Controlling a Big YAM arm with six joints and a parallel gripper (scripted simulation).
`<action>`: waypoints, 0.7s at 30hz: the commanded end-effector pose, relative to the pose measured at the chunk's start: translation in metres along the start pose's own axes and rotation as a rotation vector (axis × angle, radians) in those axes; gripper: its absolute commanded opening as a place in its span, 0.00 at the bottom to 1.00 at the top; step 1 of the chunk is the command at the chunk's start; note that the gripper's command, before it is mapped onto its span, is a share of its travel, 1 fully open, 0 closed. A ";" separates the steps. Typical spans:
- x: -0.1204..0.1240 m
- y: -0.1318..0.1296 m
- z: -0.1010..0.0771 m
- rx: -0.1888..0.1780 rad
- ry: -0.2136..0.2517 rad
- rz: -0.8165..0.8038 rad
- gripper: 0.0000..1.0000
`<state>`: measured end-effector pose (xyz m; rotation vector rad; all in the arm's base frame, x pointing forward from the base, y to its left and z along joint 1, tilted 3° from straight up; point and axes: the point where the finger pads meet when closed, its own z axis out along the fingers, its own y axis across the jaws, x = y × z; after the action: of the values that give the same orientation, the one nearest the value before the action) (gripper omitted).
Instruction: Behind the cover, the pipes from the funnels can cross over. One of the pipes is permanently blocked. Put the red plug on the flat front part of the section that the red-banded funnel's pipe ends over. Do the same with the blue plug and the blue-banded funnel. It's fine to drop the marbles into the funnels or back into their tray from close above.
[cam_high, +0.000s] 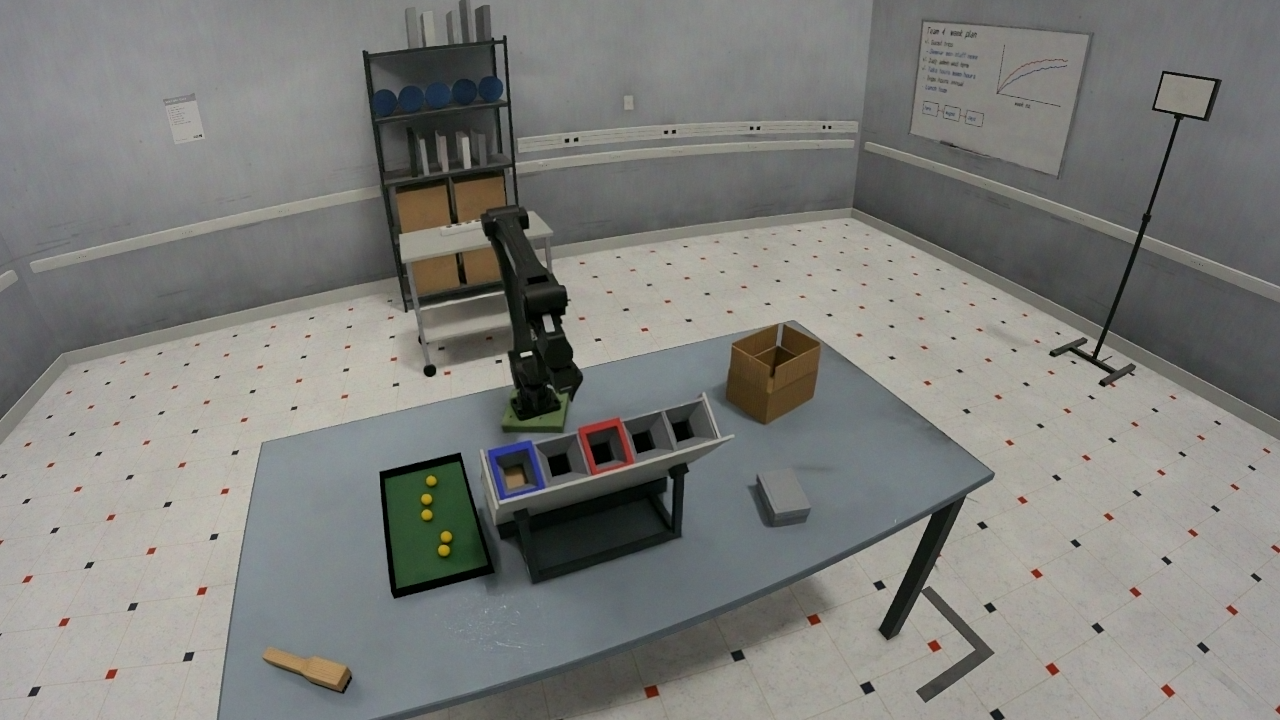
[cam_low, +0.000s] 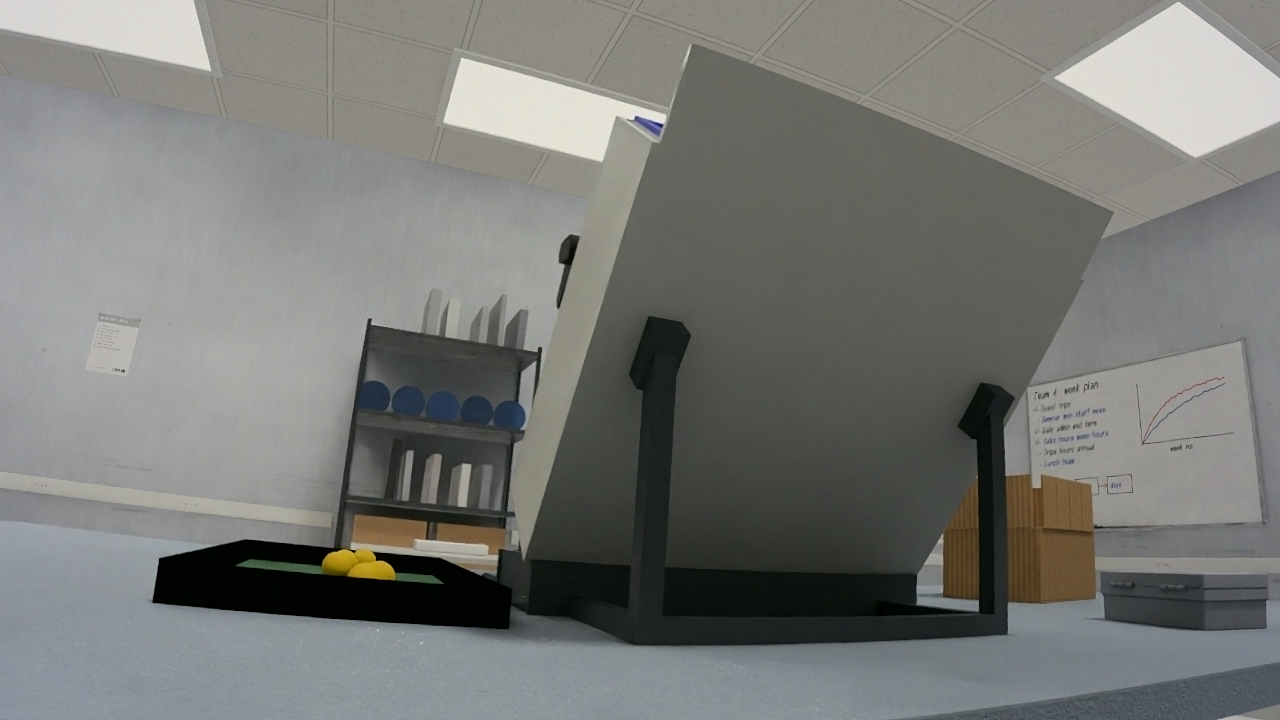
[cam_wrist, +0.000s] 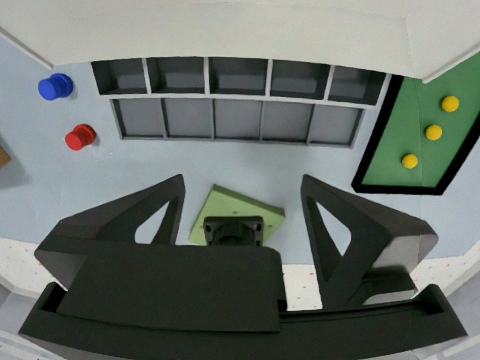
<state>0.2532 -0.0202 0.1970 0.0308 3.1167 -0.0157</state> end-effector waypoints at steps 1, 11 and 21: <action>-0.003 -0.001 -0.008 -0.001 -0.043 -0.009 0.80; -0.003 -0.001 -0.008 -0.001 -0.043 -0.009 0.80; -0.003 0.000 -0.010 0.001 -0.039 -0.006 0.80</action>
<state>0.2522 -0.0201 0.2019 0.0225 3.0937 -0.0180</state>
